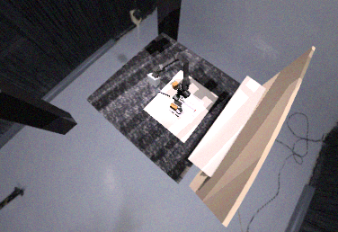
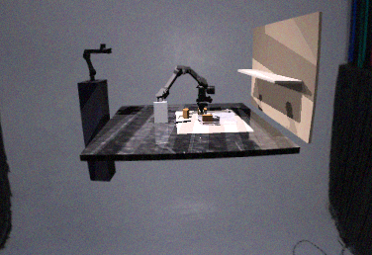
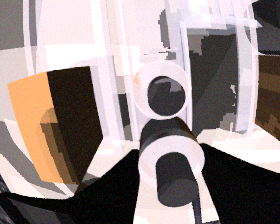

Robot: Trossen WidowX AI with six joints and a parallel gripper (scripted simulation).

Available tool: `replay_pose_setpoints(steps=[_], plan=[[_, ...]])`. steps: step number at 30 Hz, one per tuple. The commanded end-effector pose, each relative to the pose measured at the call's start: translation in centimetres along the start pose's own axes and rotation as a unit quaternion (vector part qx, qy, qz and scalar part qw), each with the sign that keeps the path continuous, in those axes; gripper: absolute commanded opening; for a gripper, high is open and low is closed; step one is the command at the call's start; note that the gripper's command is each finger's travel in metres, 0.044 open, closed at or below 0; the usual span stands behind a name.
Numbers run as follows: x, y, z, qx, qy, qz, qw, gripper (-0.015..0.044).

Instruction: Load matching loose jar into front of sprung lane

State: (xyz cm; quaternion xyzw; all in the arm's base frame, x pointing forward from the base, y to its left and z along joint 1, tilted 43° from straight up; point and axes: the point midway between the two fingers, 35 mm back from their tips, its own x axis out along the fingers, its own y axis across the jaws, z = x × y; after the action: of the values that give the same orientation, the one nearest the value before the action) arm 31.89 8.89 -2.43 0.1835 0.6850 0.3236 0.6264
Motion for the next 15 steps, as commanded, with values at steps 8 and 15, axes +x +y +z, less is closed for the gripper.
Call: replay_pose_setpoints(steps=[8, 15], plan=[[-0.29, 0.17, 0.94, -0.008, -0.012, 0.002, 1.000, 0.0000], [-0.29, 0.17, 1.04, -0.008, -0.012, 0.002, 1.000, 0.0000]])
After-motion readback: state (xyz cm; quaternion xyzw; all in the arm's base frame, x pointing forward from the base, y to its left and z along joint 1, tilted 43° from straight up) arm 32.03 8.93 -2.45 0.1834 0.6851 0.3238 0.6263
